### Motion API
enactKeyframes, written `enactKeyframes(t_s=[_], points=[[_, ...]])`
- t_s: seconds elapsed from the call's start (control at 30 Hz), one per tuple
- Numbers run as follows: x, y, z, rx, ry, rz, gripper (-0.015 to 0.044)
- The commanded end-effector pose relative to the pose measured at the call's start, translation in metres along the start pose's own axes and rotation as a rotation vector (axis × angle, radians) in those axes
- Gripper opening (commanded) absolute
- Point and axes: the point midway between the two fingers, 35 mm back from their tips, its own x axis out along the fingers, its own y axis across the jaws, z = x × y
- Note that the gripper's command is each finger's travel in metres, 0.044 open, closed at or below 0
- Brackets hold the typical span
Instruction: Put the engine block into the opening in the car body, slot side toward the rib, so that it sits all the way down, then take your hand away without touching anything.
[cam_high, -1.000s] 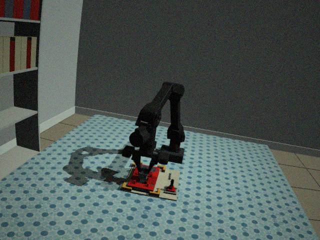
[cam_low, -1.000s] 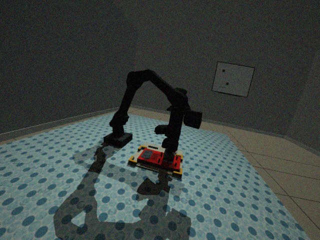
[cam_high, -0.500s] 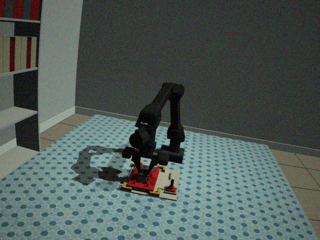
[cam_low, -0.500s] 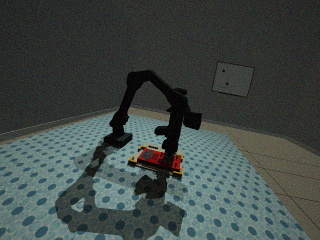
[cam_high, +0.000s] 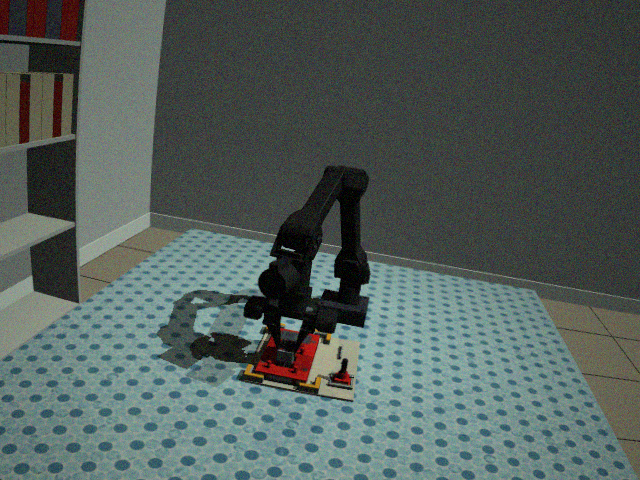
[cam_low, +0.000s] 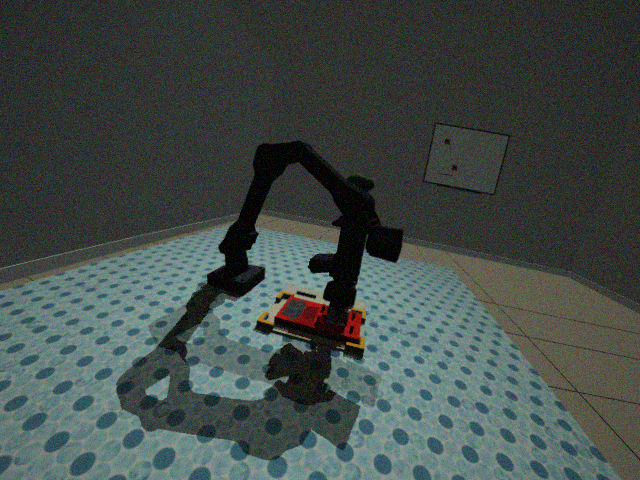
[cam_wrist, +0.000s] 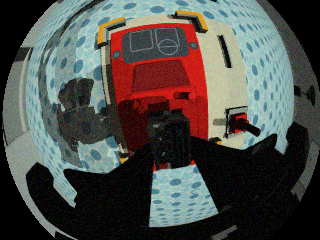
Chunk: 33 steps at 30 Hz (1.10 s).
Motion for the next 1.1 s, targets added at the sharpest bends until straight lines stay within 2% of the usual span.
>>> enactKeyframes(t_s=[0.0, 1.07], points=[[0.002, 0.000, 0.000, -0.007, -0.001, 0.003, 0.0160], [0.013, 0.000, 0.000, 0.005, -0.002, 0.003, 0.0160]])
